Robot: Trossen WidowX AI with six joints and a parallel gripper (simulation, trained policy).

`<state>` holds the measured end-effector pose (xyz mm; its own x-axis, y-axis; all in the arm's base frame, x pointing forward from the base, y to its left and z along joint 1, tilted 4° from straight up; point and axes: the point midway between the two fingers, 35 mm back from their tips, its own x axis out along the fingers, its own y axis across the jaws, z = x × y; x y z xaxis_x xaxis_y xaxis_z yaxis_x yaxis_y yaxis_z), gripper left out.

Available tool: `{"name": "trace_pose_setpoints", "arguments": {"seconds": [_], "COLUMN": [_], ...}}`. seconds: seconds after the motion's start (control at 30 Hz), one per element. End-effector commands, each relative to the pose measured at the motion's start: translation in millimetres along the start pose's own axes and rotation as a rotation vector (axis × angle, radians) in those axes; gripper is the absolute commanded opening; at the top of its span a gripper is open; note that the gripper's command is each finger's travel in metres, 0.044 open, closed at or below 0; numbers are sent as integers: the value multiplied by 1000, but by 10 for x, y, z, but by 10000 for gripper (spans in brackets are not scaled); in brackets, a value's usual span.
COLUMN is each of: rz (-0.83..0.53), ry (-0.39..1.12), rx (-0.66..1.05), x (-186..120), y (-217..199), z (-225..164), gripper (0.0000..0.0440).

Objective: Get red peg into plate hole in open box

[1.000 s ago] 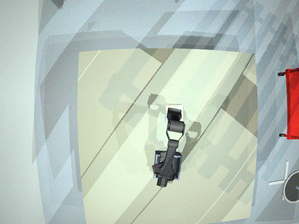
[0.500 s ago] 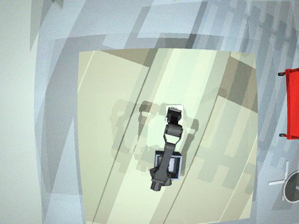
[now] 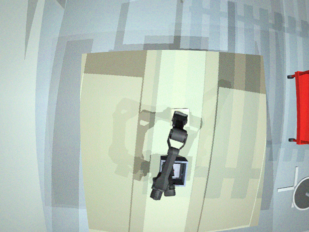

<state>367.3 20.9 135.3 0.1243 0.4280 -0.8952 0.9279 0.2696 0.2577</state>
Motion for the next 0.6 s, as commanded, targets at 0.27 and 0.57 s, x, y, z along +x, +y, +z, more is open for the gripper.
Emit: {"name": "trace_pose_setpoints", "arguments": {"seconds": [0.27, 0.57], "rz": [39, 63], "ry": [38, 65], "rx": [-31, -61], "x": [-51, -33], "y": [132, 219], "z": [88, 172], "gripper": [191, 180]}}
